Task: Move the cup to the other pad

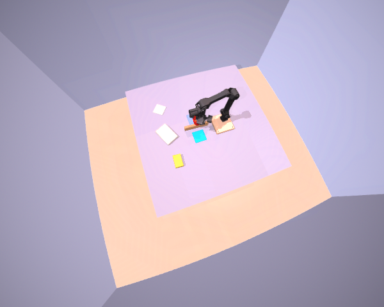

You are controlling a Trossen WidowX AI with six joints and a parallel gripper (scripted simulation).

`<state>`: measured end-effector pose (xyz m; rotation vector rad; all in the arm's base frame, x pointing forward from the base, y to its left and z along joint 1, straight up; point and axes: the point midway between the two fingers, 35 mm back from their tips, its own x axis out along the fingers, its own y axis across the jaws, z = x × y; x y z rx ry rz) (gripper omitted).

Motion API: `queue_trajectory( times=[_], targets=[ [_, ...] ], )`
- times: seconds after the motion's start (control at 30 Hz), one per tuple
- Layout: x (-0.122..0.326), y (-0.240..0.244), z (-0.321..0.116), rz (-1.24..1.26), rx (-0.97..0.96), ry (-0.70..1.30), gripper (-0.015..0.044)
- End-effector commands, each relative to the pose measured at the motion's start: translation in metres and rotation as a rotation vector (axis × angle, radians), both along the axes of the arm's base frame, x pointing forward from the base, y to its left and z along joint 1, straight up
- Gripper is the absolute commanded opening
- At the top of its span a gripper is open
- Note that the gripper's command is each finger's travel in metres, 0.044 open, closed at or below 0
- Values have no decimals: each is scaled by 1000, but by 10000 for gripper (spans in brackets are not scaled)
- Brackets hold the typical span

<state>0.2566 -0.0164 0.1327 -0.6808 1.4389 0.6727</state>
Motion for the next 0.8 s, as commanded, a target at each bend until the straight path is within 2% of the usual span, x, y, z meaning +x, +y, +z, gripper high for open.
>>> queue_trajectory(
  times=[0.0,0.77],
  targets=[
    [2,8,1,-3,-1,-2,0],
    [7,52,2,-3,3,-2,0]
  ],
)
